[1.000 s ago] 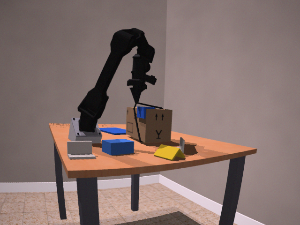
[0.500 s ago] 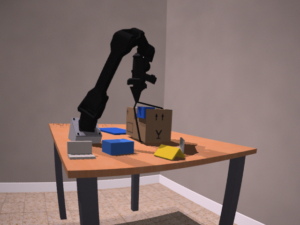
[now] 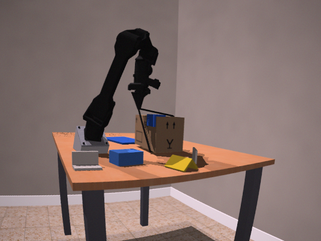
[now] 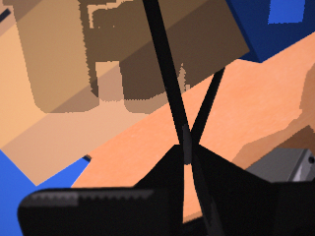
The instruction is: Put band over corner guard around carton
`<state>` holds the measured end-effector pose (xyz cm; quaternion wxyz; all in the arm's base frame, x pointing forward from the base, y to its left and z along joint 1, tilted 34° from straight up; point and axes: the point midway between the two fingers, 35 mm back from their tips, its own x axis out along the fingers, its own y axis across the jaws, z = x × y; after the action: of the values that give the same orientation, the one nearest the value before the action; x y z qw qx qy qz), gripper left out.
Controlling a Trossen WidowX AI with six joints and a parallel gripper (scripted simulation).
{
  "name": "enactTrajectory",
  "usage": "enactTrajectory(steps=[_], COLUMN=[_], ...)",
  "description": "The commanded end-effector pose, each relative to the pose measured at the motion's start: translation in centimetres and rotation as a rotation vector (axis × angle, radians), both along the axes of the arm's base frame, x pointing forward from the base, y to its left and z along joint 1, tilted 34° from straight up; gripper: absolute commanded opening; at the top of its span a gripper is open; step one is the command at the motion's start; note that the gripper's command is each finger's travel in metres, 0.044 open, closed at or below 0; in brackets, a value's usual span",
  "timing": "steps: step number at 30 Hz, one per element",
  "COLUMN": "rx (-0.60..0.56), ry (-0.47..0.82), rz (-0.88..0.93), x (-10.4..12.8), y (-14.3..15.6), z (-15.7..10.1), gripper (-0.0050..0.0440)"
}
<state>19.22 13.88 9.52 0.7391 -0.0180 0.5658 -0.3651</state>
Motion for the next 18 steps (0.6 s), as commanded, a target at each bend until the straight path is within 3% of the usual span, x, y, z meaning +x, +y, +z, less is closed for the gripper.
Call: enactTrajectory(steps=[1,18], rx=[0.008,0.008], ry=[-0.001,-0.001], rz=[0.005,0.005], x=[-0.66,-1.0], y=[0.22,0.37], z=[0.04,0.15], gripper=[0.0,0.0])
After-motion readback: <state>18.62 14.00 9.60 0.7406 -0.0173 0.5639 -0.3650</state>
